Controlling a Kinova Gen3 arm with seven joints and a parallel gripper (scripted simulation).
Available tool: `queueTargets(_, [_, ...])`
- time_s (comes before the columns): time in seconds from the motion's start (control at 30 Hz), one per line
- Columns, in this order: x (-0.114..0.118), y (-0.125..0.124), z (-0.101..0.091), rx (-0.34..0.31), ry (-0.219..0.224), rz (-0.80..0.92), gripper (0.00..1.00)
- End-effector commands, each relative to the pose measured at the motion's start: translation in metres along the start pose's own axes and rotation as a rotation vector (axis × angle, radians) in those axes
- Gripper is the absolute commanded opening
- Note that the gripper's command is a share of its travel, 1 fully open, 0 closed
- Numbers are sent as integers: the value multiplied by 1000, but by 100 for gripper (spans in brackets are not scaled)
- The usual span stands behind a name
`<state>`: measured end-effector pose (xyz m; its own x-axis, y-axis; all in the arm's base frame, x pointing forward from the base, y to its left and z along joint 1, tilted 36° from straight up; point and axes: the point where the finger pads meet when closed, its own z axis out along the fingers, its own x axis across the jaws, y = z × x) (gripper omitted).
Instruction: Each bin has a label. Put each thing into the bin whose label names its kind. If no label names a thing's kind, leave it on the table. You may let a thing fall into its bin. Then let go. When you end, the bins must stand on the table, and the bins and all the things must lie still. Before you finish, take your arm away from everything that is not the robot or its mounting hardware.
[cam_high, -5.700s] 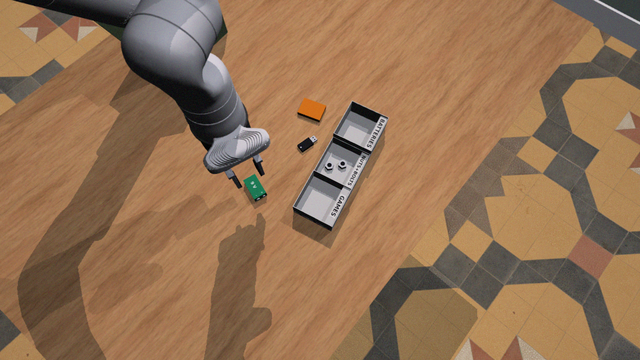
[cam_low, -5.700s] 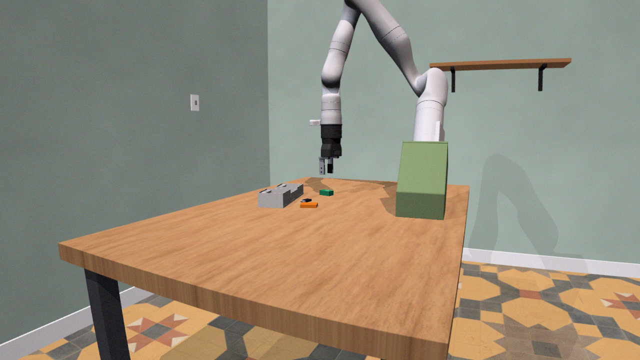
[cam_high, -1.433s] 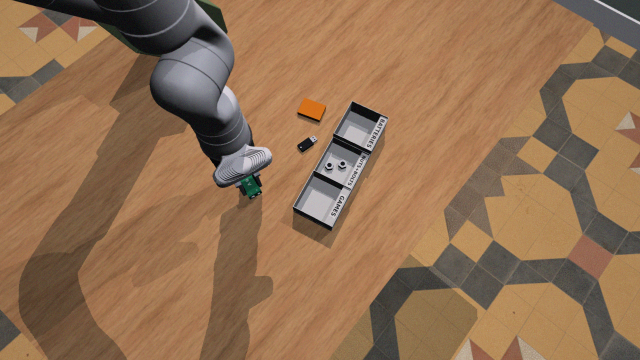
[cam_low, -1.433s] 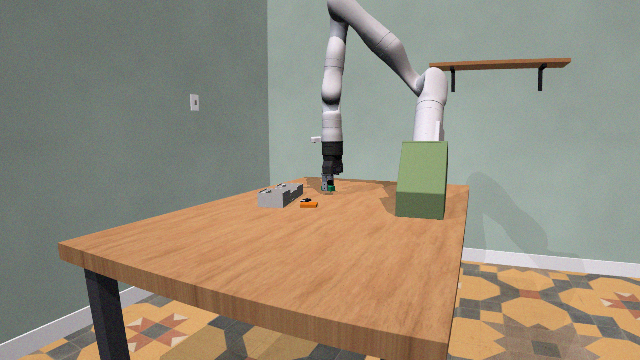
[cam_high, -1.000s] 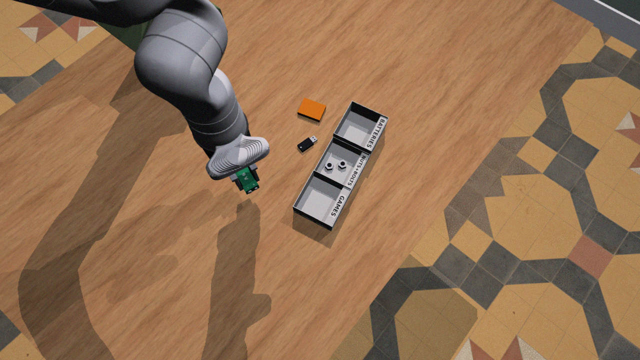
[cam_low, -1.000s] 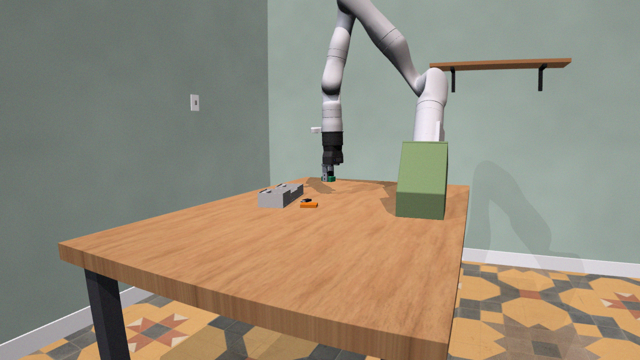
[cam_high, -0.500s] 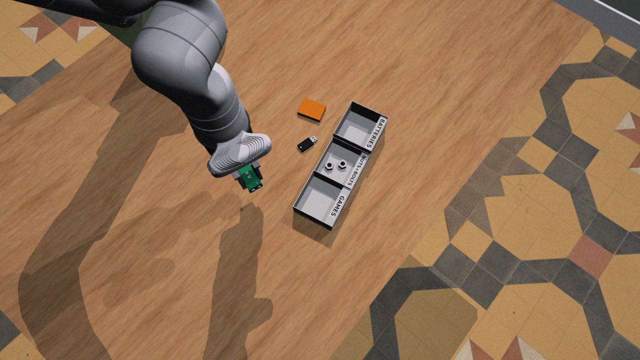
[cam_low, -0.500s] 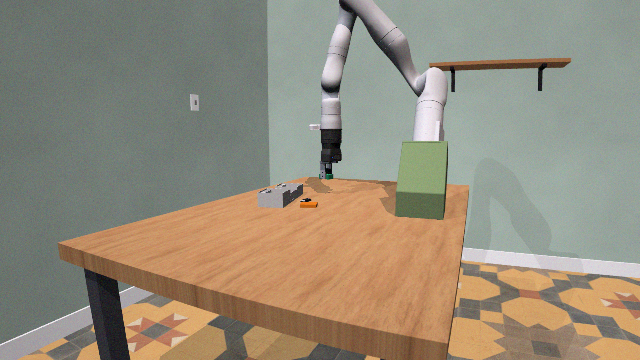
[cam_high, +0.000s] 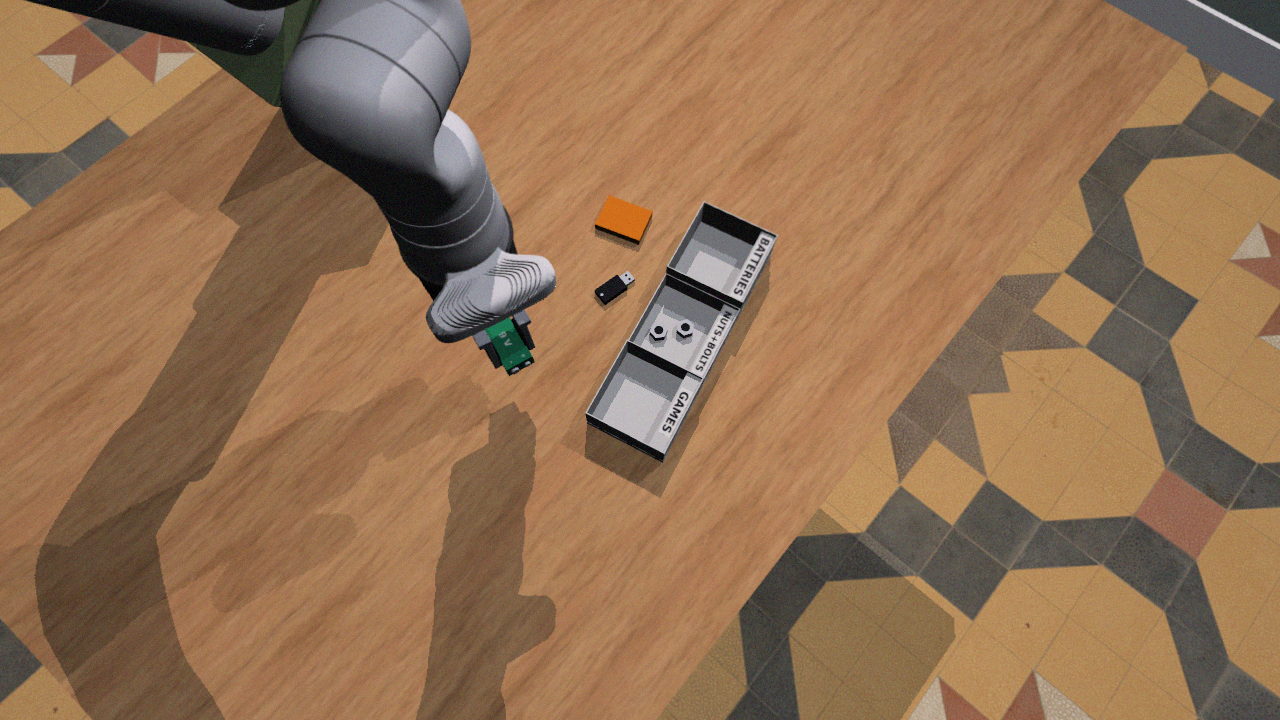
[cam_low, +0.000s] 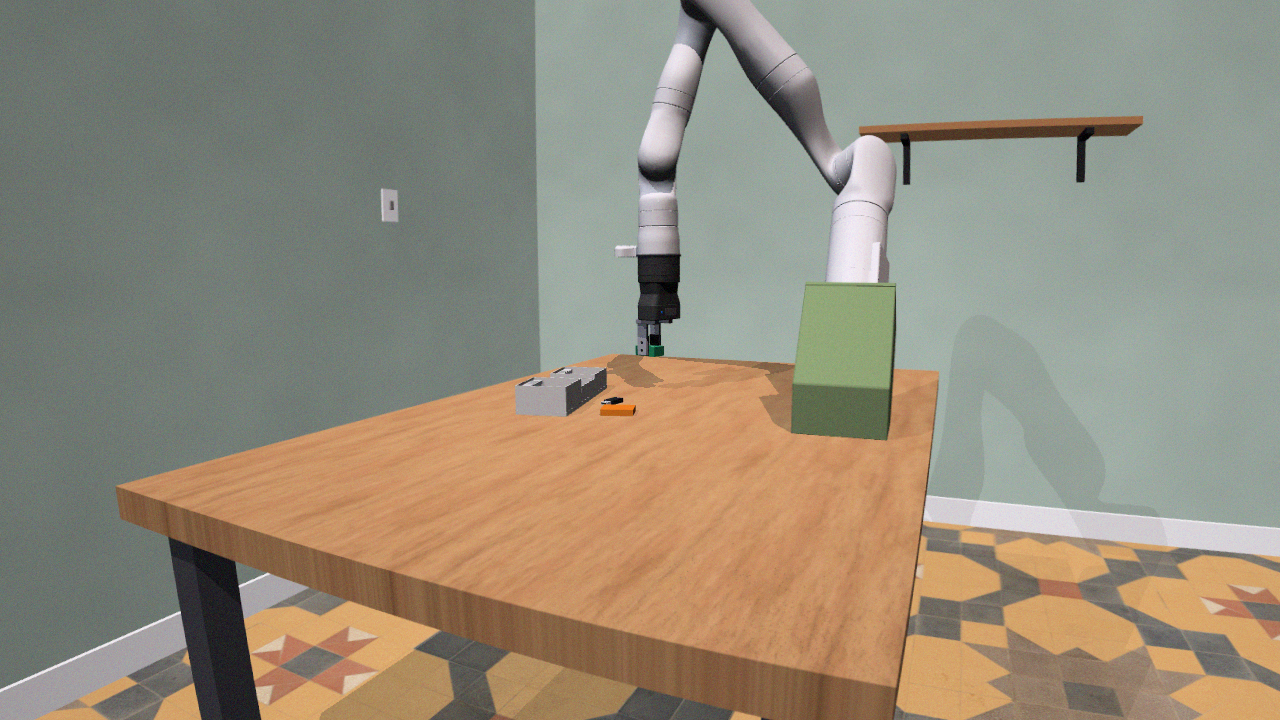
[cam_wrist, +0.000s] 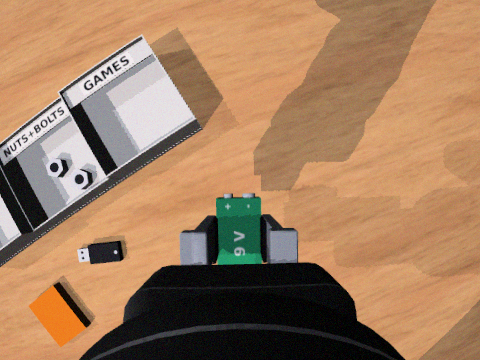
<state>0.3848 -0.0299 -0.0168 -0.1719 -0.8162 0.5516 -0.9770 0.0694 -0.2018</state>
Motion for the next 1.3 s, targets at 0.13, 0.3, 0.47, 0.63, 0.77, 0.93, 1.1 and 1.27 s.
queueTargets(0.13, [-43, -2, -1, 9, -1, -15, 50])
queueTargets(0.3, [-73, -2, -1, 9, -1, -15, 50])
queueTargets(0.47, [-91, -2, -1, 9, -1, -15, 50])
queueTargets(0.63, [-121, -1, -1, 9, -1, -15, 50])
queueTargets(0.77, [-145, -1, -1, 9, -1, -15, 50])
queueTargets(0.93, [-167, -1, -1, 9, -2, 135, 50])
queueTargets(1.1, [-191, -1, -1, 9, -3, 335, 50])
queueTargets(1.27, [-221, -1, -1, 8, -4, 585, 50])
